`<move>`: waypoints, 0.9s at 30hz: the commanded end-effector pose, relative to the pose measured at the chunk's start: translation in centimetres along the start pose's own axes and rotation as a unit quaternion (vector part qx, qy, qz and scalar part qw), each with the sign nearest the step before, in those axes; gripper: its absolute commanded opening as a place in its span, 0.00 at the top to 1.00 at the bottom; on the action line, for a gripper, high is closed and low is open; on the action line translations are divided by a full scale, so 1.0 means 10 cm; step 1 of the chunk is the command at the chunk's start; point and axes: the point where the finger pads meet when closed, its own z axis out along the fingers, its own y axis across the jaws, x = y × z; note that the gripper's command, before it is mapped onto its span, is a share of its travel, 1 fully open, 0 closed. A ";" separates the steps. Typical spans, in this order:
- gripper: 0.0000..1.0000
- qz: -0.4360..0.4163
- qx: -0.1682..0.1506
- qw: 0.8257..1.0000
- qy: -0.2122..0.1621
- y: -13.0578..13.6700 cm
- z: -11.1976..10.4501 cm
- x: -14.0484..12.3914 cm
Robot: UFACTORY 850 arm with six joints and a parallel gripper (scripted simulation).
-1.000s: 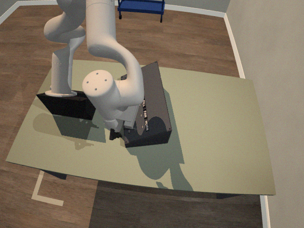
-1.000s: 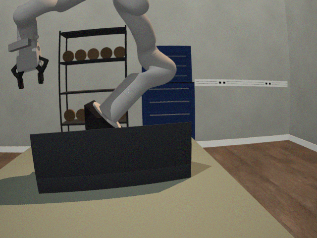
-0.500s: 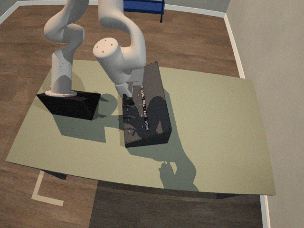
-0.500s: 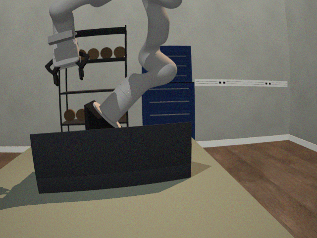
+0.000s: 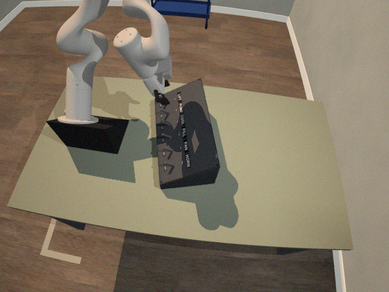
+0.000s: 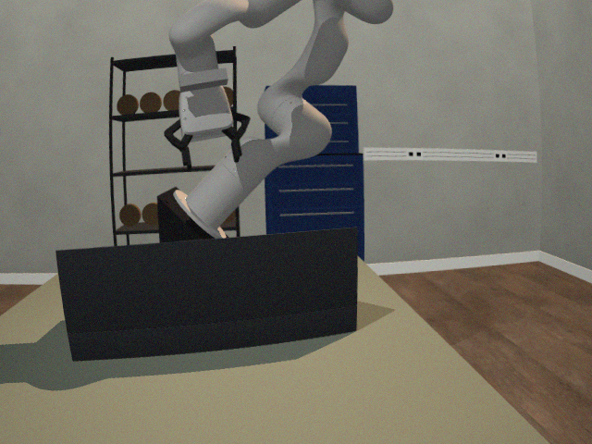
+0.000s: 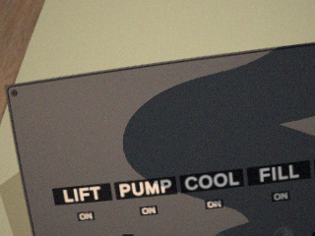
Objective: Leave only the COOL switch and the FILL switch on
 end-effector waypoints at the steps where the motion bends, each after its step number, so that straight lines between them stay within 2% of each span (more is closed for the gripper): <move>1: 0.00 -0.021 -0.012 0.999 0.027 -0.46 0.11 -0.21; 2: 0.00 -0.028 -0.016 0.999 0.033 -0.62 0.16 -0.34; 3: 0.00 -0.028 -0.016 0.999 0.033 -0.62 0.16 -0.34; 4: 0.00 -0.035 -0.020 0.998 0.039 -0.76 0.21 -0.47; 7: 0.00 -0.035 -0.020 0.998 0.039 -0.76 0.21 -0.47; 9: 0.00 -0.045 -0.027 0.997 0.048 -0.97 0.28 -0.69; 12: 0.00 -0.055 -0.034 0.996 0.055 -1.14 0.35 -0.93; 15: 0.00 -0.058 -0.037 0.996 0.058 -1.20 0.38 -1.02; 20: 0.00 -0.059 -0.038 0.996 0.058 -1.20 0.38 -1.03; 21: 0.23 -0.059 -0.038 0.996 0.058 -1.20 0.38 -1.03; 27: 0.23 -0.059 -0.038 0.996 0.058 -1.20 0.38 -1.03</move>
